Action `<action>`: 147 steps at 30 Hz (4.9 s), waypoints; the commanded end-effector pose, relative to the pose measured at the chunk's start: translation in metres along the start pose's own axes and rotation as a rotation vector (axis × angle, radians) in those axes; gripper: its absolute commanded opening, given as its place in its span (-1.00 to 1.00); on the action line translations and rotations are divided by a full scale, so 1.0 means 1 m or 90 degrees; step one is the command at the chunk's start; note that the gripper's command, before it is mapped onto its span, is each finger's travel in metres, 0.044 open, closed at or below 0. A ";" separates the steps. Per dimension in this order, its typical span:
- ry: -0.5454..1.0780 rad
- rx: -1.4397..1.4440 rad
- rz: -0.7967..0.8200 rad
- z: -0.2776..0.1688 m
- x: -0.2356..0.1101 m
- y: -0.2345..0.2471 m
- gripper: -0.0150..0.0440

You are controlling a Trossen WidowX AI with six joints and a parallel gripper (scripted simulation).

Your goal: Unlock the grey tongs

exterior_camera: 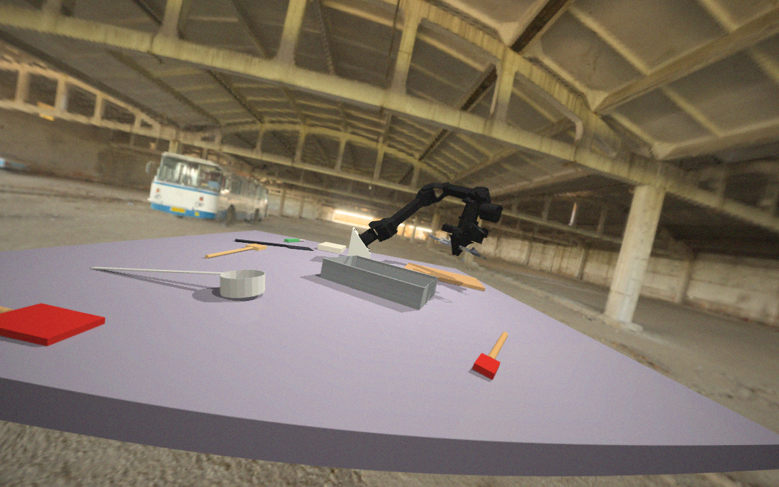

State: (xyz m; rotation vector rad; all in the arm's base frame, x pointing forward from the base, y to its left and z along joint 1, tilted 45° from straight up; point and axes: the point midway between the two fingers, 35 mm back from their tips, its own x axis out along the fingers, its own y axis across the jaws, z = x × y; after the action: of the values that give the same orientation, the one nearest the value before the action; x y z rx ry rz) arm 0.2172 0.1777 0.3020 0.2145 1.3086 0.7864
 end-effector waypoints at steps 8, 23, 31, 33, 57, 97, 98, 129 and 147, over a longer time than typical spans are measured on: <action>0.009 -0.089 -0.032 -0.026 0.007 0.035 -1.00; 0.007 -0.204 -0.051 -0.060 0.010 0.073 -1.00; 0.000 -0.258 -0.053 -0.079 0.009 0.091 -1.00; -0.003 -0.271 -0.052 -0.084 0.008 0.095 -1.00; -0.051 -0.407 -0.011 -0.138 -0.012 0.134 -1.00; -0.267 -0.573 0.122 -0.166 -0.027 0.177 -1.00; -0.281 -0.578 0.127 -0.166 -0.027 0.179 -1.00; -0.612 -0.534 0.247 -0.181 -0.050 0.175 -1.00; -0.653 -0.421 0.253 -0.189 -0.042 0.129 -1.00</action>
State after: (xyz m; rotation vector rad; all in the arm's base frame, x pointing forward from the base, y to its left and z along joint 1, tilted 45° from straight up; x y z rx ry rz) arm -0.0146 0.1994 0.3591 0.2564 -0.0122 1.1979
